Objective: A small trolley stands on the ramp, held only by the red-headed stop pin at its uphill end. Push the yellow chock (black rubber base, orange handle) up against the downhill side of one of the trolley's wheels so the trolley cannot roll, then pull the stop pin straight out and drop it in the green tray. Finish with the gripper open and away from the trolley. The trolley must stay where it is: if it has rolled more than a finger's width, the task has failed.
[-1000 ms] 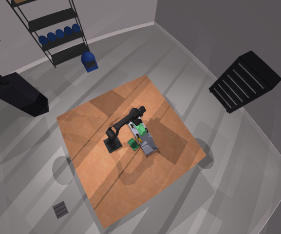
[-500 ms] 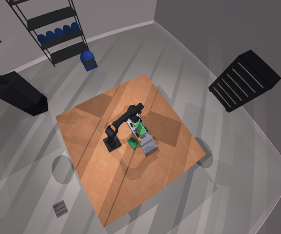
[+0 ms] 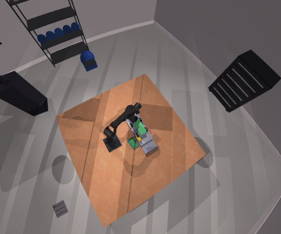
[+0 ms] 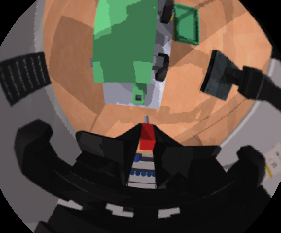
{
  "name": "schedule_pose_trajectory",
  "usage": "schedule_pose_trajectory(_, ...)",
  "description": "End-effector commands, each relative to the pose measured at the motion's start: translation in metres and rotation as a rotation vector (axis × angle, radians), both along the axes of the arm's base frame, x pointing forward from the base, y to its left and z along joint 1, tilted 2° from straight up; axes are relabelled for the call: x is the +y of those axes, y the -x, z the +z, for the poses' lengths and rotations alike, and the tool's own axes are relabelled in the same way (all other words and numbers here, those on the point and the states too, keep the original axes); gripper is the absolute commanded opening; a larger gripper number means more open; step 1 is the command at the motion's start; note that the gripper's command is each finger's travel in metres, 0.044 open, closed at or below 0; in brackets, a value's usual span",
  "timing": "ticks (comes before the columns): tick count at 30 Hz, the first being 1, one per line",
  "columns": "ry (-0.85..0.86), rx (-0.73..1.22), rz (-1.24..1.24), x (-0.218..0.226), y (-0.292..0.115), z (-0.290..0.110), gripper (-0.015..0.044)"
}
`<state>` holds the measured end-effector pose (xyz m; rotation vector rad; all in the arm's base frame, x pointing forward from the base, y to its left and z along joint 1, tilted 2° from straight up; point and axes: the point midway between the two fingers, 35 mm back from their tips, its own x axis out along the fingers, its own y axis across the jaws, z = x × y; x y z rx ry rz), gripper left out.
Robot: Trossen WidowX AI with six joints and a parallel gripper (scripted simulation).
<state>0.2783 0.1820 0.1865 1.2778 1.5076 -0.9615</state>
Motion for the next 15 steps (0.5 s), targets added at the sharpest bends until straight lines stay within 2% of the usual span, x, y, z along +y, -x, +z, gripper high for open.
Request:
schedule_pose_trajectory(1, -0.005, -0.007, -0.003, -0.001, 0.013, 0.001, 0.0000)
schedule_pose_trajectory(15, -0.004, -0.003, -0.003, -0.006, 0.058, 0.000, 0.0000)
